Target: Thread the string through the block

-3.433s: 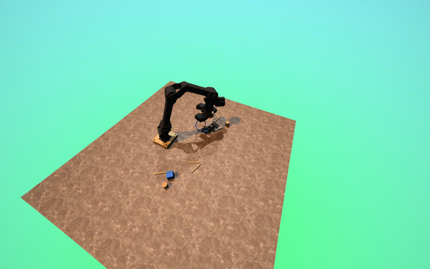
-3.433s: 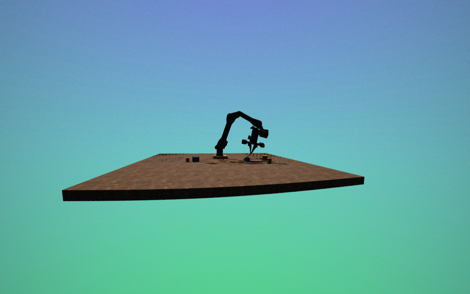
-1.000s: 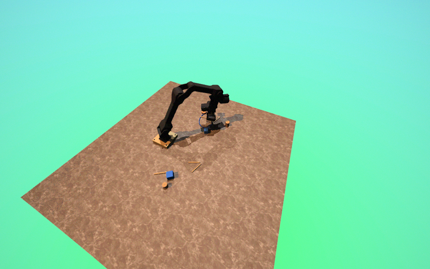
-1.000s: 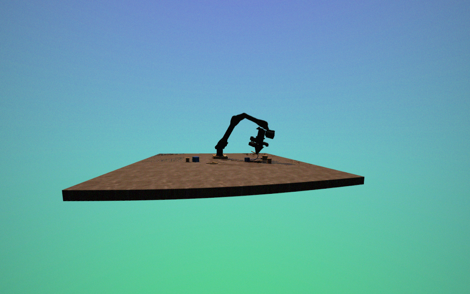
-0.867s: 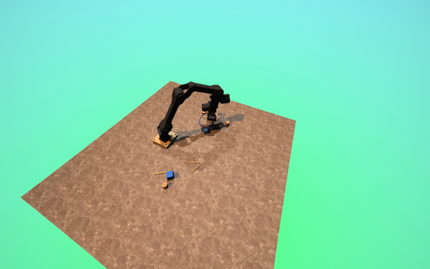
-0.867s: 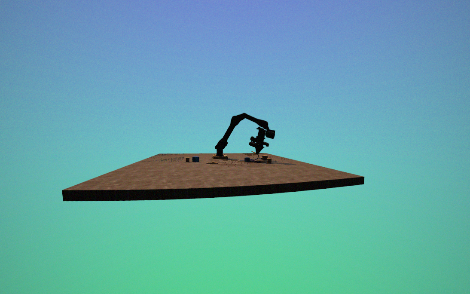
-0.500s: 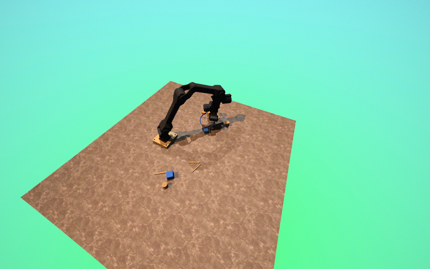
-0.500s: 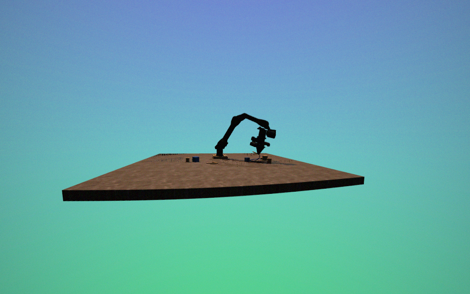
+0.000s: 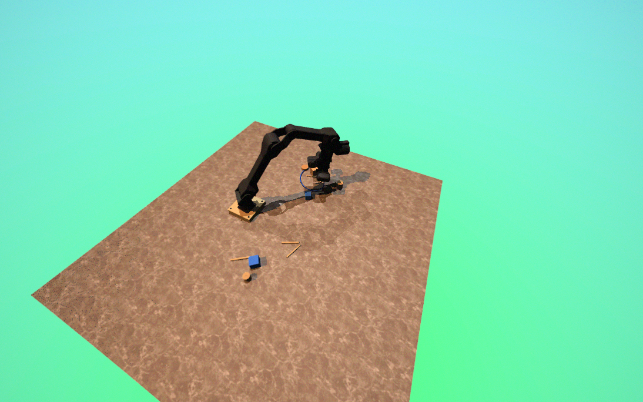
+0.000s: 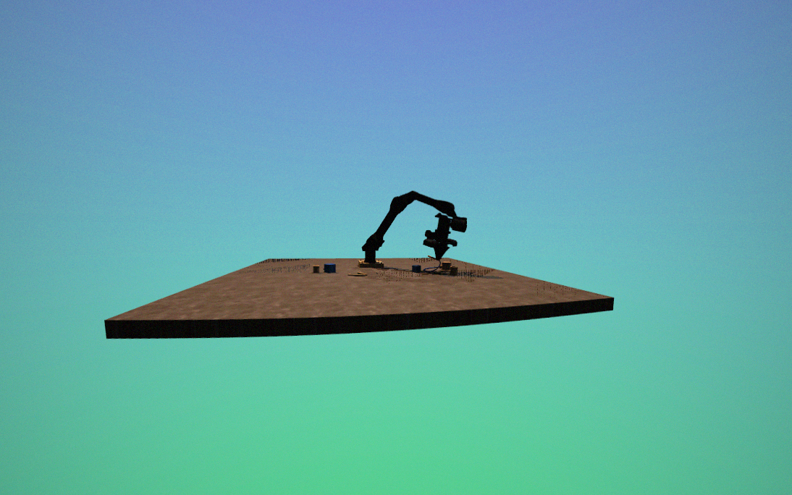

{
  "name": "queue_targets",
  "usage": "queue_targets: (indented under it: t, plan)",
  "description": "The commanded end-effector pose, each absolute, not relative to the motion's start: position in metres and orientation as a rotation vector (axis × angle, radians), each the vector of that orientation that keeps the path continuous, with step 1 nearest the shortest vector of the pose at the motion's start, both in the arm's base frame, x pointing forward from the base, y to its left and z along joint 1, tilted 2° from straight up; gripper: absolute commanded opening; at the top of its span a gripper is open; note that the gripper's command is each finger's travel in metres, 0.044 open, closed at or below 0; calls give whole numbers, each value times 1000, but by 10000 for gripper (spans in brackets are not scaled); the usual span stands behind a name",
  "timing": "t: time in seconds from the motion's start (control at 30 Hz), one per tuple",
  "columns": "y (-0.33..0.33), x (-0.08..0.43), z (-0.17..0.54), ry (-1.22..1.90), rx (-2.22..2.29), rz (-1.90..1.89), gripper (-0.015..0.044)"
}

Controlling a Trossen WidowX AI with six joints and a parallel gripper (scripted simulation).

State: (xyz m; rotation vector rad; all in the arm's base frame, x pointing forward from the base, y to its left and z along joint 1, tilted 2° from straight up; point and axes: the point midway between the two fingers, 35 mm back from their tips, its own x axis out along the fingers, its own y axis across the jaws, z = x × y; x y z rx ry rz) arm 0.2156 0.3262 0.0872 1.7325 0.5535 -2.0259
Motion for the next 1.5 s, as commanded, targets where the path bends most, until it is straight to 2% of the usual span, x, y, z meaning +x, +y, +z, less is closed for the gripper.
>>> queue_targets:
  t: [0.0,1.47]
  plan:
    - [329,222,90,567,1747,-2008,0]
    - [343,276,94,607,1843,-1923,0]
